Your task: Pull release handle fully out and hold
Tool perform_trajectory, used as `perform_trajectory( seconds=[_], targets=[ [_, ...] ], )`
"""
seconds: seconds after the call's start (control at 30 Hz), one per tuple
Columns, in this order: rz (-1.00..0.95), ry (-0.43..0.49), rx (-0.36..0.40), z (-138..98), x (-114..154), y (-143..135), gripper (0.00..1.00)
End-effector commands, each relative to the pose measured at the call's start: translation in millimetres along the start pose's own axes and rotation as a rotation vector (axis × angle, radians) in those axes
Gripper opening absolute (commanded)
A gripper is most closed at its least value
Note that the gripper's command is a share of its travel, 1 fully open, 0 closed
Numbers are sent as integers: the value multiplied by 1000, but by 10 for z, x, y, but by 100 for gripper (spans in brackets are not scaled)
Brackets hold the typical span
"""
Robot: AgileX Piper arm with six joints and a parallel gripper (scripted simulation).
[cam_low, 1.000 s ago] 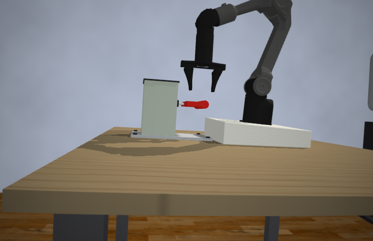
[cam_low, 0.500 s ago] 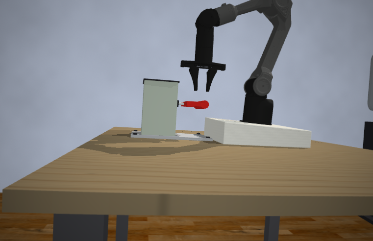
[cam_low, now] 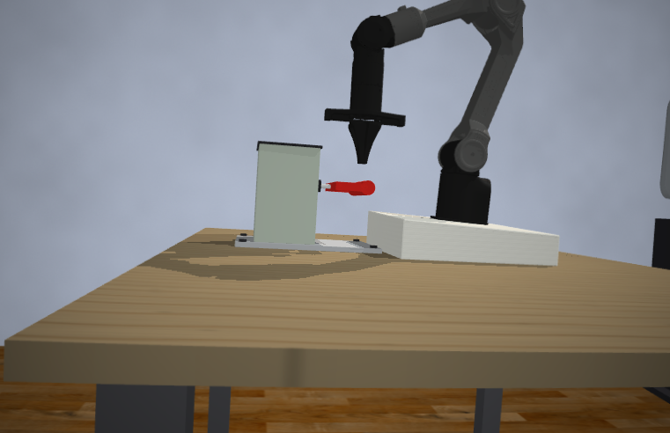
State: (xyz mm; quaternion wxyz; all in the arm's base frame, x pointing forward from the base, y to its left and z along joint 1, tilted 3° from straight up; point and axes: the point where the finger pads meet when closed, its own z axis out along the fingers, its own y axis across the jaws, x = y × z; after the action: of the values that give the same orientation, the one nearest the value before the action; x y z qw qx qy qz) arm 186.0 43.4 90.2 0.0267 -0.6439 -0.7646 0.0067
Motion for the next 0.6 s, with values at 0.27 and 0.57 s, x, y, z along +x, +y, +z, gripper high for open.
perform_trajectory(
  seconds=[0.27, 0.57],
  targets=[
    [0, -1, 0, -3, 1, 7, 0],
    [0, -1, 0, -3, 1, 7, 67]
  ],
)
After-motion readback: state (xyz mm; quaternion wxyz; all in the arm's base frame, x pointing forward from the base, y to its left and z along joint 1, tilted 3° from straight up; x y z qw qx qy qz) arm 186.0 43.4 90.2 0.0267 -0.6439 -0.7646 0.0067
